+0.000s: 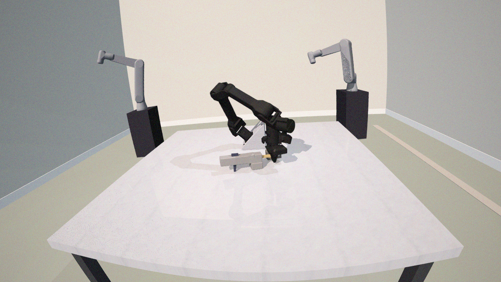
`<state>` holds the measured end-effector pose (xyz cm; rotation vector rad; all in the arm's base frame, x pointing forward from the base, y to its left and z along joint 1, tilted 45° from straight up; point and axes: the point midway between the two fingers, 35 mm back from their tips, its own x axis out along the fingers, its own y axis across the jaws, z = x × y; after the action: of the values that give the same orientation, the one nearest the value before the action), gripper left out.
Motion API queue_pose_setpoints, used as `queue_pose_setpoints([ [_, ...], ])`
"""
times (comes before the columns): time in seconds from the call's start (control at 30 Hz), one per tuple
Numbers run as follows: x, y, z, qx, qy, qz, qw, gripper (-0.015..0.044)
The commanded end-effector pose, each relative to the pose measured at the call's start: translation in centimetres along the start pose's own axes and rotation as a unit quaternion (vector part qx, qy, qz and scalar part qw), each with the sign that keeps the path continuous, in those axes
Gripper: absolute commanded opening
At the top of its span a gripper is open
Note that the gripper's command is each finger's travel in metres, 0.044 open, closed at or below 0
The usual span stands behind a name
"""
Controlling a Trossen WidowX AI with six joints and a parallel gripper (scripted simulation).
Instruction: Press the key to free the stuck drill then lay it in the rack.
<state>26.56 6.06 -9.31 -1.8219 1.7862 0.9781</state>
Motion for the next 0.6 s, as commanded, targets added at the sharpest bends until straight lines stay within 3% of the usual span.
queue_pose_setpoints([
  [0.0, -0.2, -0.2, 0.6, 0.003, -0.003, -0.001, 1.0, 0.0],
  [0.57, -0.2, -0.3, 3.2, 0.003, -0.004, -0.002, 1.0, 0.0],
])
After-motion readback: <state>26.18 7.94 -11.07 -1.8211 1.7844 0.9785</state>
